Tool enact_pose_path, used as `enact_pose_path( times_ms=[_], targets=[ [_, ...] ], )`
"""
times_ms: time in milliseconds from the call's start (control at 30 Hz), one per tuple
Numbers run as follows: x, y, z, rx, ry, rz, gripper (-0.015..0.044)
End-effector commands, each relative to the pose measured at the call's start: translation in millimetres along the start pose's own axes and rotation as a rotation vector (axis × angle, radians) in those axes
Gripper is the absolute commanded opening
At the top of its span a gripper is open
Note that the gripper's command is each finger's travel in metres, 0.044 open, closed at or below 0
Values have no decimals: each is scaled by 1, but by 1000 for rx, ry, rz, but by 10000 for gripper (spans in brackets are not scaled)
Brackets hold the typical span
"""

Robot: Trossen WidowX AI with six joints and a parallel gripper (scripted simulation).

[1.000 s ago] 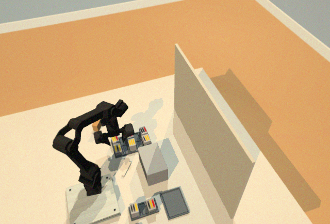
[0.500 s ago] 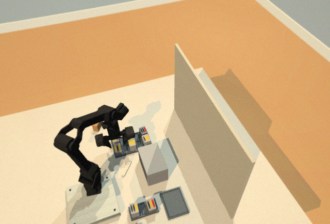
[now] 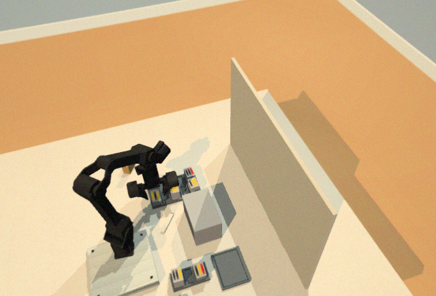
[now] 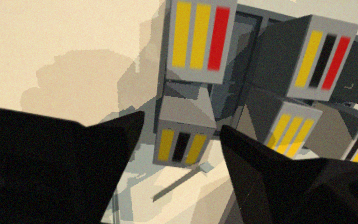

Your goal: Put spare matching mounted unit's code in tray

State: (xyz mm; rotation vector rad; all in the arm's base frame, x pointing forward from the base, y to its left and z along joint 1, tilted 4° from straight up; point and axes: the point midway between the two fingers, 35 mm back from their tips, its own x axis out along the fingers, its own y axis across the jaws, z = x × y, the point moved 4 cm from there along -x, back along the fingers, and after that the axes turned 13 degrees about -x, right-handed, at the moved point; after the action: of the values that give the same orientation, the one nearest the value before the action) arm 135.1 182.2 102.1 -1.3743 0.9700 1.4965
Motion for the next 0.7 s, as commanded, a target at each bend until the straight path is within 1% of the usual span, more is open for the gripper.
enact_pose_path(
  times_ms=[0,233,633,667],
  targets=[
    [10,2,-1,6,7,12,300],
    [20,3,-2,6,7,12,300],
    [20,3,-2,6,7,12,300],
    [19,3,-2,1,5,8,274]
  ],
)
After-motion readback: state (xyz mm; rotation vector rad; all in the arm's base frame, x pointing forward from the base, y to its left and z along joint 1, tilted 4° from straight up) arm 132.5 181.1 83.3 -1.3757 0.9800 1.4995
